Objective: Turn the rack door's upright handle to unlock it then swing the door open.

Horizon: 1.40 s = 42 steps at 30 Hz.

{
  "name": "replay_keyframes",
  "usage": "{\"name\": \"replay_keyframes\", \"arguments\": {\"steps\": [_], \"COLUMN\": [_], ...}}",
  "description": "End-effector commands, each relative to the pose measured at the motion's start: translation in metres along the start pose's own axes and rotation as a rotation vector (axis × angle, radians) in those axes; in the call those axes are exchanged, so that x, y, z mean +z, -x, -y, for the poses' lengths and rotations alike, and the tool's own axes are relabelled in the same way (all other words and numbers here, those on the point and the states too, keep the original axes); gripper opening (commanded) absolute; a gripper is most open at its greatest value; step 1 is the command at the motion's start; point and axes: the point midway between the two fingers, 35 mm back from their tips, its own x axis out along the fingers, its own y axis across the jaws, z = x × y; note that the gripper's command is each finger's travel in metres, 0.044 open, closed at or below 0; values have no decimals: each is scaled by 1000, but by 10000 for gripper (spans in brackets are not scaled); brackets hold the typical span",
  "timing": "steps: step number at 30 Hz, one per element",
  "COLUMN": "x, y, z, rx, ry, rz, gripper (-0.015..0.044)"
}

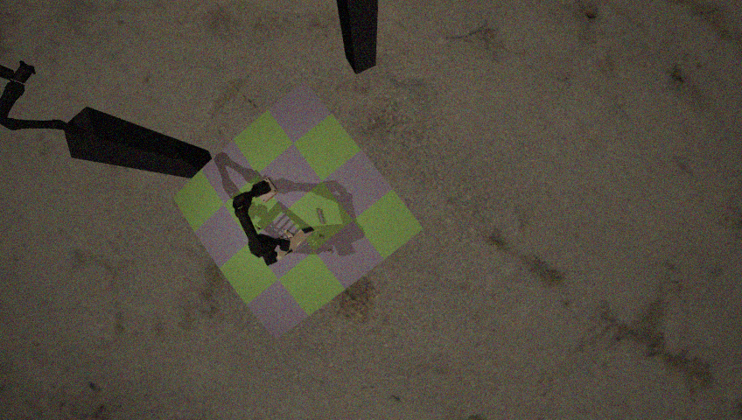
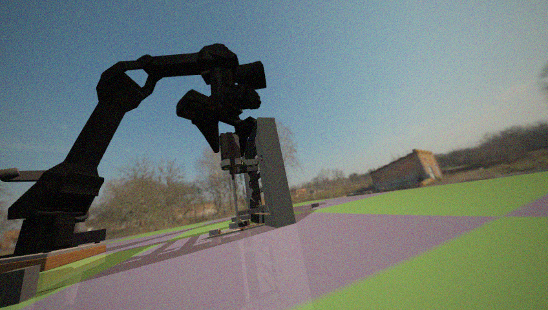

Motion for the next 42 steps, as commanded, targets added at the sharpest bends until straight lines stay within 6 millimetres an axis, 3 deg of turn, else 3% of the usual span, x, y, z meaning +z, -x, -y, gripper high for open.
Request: {"name": "replay_keyframes", "arguments": {"steps": [1, 42], "x": [0, 0], "y": [-1, -1], "z": [-1, -1], "rx": [4, 6], "ry": [213, 2244], "rz": [-3, 2], "gripper": [292, 292]}}
